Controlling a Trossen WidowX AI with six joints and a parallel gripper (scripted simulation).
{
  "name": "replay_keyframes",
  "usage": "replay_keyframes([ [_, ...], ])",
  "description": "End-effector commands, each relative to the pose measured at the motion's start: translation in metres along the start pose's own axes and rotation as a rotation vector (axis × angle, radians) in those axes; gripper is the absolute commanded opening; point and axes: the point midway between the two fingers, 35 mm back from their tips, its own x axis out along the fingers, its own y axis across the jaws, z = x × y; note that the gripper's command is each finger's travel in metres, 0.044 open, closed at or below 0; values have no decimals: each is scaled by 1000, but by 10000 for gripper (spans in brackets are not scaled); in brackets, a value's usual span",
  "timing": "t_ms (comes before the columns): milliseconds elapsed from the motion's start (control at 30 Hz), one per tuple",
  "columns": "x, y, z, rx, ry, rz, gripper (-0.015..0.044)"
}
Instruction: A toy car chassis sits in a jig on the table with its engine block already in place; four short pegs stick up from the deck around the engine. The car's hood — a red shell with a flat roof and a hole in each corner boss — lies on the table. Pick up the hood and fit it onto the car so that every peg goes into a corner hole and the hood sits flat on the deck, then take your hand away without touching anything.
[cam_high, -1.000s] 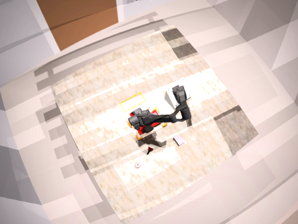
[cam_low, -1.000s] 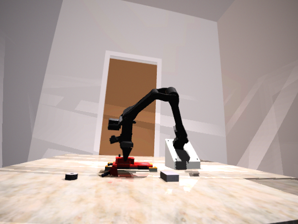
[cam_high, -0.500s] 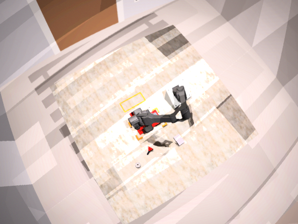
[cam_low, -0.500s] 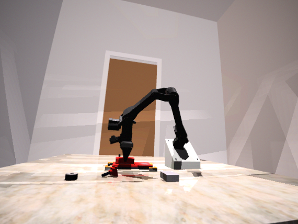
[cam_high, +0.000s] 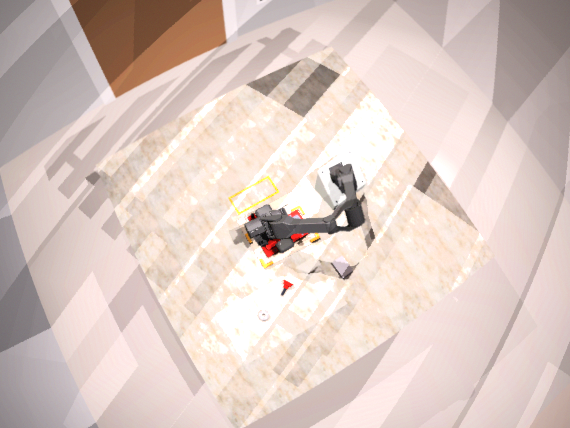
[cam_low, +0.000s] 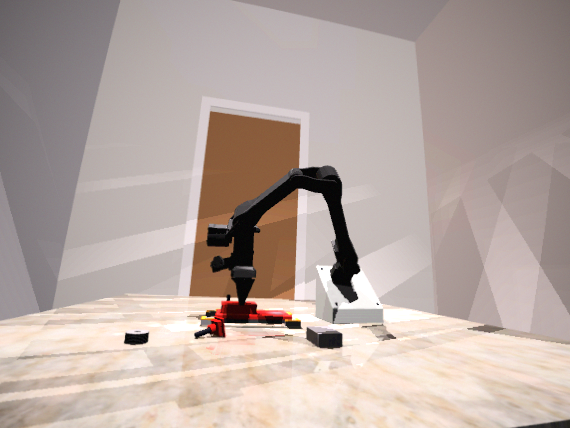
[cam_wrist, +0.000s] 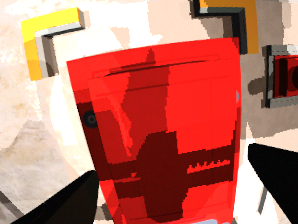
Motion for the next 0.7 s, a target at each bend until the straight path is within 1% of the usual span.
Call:
replay_keyframes([
  [0,-39,-1,5,-9,-24,-6,440],
  [67,-59,-1,4,-9,-23,-3,440],
  [100,-62,-1,3,-9,-22,-3,440],
  [667,-62,-1,3,-9,-22,-3,440],
])
